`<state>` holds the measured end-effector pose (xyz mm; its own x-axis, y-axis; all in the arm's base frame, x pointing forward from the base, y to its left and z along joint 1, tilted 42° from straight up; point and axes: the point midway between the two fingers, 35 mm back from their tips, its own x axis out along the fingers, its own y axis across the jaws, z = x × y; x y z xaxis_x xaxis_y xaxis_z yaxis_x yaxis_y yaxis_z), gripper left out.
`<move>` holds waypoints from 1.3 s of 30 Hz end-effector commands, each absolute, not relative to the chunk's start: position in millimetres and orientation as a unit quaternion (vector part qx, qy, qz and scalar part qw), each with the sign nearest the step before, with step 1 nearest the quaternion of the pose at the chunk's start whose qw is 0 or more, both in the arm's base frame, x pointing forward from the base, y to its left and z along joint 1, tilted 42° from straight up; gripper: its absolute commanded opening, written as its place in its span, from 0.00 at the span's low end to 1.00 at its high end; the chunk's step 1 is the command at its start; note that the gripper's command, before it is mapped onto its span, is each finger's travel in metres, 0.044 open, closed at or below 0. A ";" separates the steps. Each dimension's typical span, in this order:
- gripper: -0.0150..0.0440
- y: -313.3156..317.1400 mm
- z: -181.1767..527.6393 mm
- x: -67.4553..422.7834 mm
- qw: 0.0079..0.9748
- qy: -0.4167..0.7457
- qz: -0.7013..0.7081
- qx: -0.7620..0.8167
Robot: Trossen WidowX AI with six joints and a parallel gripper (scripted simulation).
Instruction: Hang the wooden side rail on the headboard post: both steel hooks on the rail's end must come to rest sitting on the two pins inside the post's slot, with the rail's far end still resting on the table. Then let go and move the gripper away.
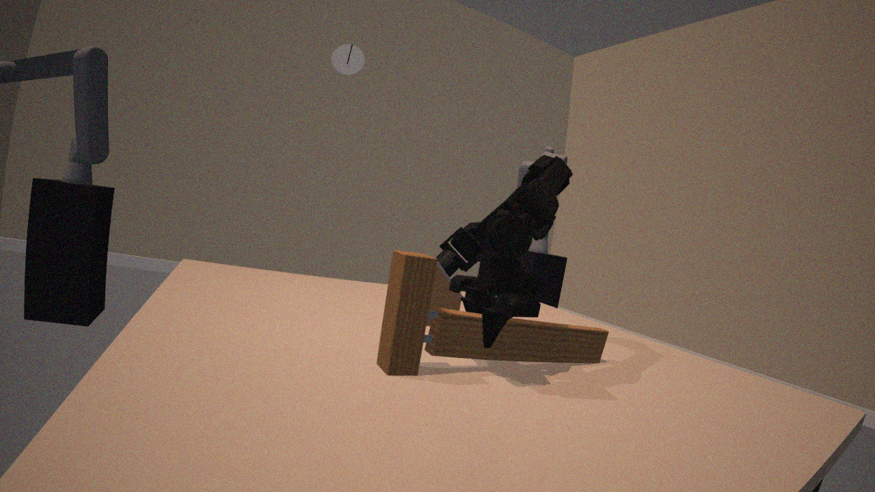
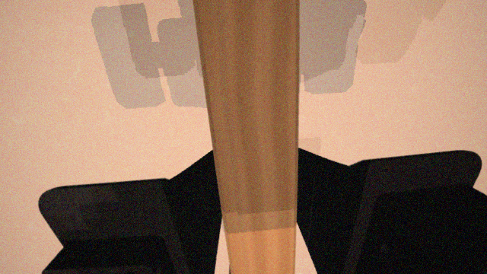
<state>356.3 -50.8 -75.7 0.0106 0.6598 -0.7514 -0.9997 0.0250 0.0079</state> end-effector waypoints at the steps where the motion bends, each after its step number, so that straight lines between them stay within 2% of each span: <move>1: 0.25 -57.5 -75.2 356.4 0.654 0.300 0.632 -0.286; 39: 0.25 -60.5 -77.8 355.4 0.654 0.300 0.632 -0.287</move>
